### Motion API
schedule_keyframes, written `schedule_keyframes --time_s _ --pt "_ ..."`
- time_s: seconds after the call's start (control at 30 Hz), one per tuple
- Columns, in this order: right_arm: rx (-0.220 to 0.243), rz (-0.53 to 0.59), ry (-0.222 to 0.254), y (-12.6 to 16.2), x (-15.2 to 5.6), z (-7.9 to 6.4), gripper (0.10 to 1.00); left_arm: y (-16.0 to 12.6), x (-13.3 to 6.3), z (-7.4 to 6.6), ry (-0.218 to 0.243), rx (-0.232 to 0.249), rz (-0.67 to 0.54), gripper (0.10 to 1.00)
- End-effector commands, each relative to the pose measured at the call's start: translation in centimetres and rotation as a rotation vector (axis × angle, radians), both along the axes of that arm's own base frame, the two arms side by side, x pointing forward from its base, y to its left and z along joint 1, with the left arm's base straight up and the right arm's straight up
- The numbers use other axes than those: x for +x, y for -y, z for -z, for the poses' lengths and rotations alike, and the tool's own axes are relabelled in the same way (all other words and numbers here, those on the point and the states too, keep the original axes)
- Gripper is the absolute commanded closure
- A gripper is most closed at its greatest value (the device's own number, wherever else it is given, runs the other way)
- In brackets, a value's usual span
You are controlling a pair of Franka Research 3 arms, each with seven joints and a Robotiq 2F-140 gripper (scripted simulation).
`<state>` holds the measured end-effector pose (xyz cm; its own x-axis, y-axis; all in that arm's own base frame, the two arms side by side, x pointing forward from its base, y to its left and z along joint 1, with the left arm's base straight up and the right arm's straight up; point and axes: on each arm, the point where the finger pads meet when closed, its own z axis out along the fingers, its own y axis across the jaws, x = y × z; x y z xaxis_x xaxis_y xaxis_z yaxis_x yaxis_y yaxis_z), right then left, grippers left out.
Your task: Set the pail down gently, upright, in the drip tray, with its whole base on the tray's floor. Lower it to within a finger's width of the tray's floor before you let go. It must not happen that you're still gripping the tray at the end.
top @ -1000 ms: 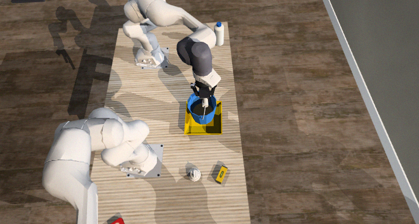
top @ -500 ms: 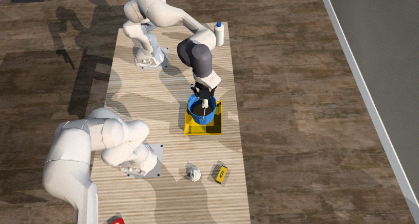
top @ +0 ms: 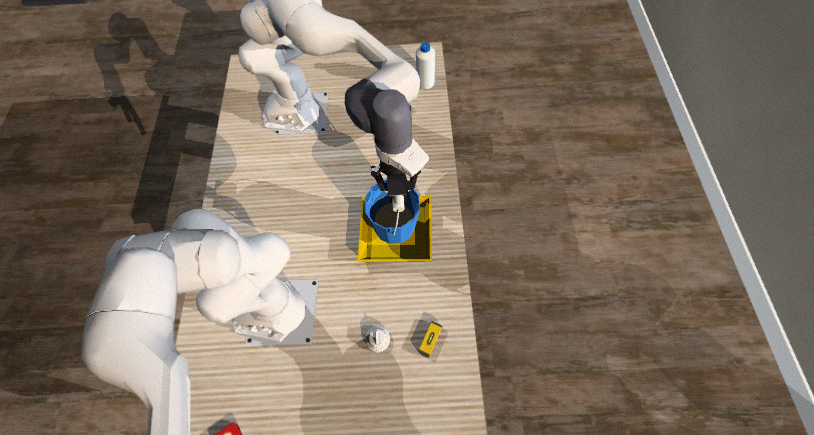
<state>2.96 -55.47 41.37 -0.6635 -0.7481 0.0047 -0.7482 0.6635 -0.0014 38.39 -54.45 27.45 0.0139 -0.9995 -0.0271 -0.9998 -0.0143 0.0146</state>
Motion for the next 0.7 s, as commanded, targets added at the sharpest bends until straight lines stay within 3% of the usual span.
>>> schedule_keyframes --time_s 0.0,0.67 --pt "0.004 0.006 0.002 -0.1 0.0 0.1 0.098 0.7 0.2 -1.0 0.015 -0.027 -0.003 0.999" --pt "0.004 0.006 0.002 -0.1 0.0 0.1 0.098 0.7 0.1 1.0 0.015 -0.027 -0.003 0.999"
